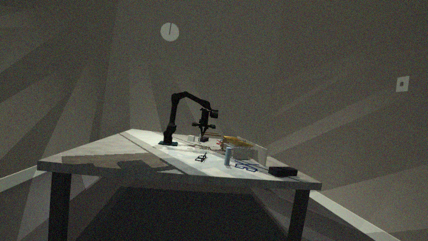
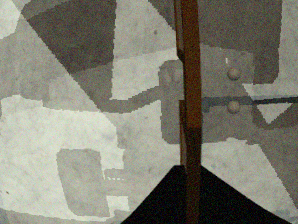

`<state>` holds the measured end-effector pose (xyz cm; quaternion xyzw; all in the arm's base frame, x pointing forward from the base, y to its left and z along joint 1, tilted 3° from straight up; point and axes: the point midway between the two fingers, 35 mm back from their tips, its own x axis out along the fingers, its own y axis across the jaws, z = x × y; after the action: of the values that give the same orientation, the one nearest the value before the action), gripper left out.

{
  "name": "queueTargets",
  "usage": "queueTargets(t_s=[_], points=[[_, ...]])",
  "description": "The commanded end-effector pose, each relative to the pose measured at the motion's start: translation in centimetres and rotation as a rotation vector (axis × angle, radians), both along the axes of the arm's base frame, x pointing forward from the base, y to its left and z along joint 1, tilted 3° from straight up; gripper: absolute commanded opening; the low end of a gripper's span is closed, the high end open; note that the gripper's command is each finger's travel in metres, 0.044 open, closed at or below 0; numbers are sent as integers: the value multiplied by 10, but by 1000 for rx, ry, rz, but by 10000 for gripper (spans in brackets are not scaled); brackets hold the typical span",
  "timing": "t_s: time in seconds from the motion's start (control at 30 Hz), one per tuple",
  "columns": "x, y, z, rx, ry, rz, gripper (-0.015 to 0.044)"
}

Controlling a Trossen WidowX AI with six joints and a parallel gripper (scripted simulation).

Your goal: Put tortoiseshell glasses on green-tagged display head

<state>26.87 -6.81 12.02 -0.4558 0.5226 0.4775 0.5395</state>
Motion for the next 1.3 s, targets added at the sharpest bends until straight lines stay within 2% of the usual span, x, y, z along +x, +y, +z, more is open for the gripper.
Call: queueTargets(t_s=[0.0, 1.27], points=[[0, 1, -5, 4, -1, 4, 0], [9, 3, -32, -11, 0, 4, 0]])
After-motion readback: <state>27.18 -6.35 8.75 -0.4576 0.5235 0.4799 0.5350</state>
